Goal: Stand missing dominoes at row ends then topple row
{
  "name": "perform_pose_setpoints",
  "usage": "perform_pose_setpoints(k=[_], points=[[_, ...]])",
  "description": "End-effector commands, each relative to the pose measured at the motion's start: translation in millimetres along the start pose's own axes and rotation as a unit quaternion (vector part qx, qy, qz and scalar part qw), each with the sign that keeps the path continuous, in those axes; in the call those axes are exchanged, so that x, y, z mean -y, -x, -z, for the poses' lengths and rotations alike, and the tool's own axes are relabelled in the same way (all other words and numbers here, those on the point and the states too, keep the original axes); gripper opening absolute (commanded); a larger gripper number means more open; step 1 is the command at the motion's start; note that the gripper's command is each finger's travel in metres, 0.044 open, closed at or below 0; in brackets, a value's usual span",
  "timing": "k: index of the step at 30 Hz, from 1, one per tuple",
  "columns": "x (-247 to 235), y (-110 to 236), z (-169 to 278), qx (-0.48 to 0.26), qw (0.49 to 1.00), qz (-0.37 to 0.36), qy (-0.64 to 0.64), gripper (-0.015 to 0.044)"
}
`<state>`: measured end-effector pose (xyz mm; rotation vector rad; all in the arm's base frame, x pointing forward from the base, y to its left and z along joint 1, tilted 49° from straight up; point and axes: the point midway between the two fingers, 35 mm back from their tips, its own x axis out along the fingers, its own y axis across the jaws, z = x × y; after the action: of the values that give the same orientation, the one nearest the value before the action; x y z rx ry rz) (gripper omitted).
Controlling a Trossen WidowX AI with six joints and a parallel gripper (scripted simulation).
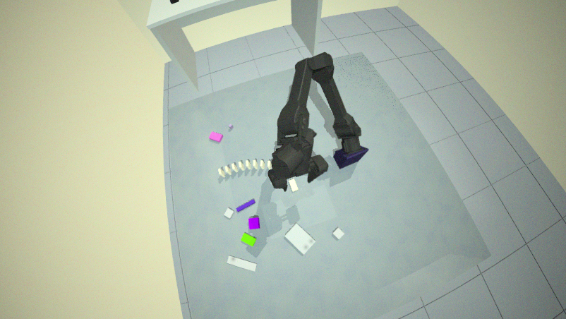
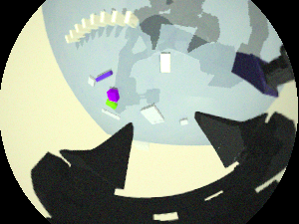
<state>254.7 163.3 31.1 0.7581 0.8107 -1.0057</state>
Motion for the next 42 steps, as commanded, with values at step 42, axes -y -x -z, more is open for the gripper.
perform_pose_setpoints(k=[42], points=[[37, -135, -105, 0.176, 0.977, 0.115, -0.043, 0.0387]])
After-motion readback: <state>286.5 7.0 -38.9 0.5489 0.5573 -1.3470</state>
